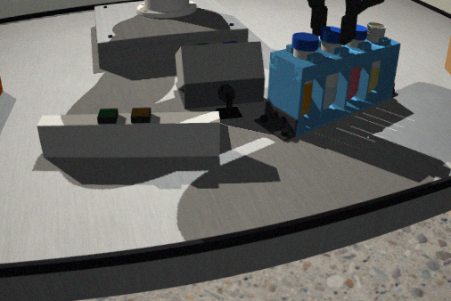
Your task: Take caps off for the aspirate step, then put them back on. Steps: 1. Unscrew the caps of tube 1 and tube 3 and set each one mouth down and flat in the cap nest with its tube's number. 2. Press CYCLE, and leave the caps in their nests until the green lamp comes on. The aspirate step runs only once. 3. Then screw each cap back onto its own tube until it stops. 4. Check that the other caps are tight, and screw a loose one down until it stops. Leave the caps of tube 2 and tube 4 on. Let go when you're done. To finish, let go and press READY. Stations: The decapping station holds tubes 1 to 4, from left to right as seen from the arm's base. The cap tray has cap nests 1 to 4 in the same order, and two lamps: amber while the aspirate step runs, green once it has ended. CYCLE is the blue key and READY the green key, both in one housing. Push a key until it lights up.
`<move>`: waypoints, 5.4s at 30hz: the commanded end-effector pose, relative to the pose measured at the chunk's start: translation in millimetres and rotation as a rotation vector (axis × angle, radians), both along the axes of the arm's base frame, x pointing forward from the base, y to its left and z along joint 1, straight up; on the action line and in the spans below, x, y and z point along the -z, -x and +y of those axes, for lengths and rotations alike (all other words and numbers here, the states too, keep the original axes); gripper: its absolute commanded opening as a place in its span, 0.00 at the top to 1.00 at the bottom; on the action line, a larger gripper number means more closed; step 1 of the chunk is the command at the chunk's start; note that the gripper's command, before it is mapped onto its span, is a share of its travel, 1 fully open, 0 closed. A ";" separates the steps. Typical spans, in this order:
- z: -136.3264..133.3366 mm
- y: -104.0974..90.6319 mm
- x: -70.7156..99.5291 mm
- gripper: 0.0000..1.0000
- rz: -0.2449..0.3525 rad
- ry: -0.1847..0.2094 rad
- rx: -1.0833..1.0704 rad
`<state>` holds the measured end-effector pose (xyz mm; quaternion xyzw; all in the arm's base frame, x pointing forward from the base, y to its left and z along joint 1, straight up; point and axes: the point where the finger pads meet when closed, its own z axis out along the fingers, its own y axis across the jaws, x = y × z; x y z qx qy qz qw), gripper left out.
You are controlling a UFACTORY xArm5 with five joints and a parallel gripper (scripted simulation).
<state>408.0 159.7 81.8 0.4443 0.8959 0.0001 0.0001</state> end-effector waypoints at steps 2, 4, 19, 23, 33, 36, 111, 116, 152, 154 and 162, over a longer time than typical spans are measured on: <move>0.5 -1.4 -1.7 1.00 -0.004 -0.001 -0.320; 0.5 -1.4 -1.8 1.00 -0.004 -0.001 -0.402; 0.5 -1.4 -1.8 0.54 -0.004 -0.001 -0.466; 0.5 -1.4 -1.8 0.54 -0.004 -0.001 -0.466; 0.5 -1.4 -1.7 0.54 -0.004 -0.001 -0.081; 0.5 -1.4 -1.7 0.54 -0.004 -0.002 0.037; 0.5 -1.4 -2.0 1.00 -0.004 -0.002 0.056; 0.5 -1.4 -2.0 1.00 -0.004 -0.001 -0.114; 0.5 -1.4 -2.1 0.54 -0.004 -0.001 -0.081; 0.5 -1.4 -2.1 0.54 -0.004 -0.002 -0.004; 0.5 -1.4 -2.1 0.54 -0.004 -0.002 0.323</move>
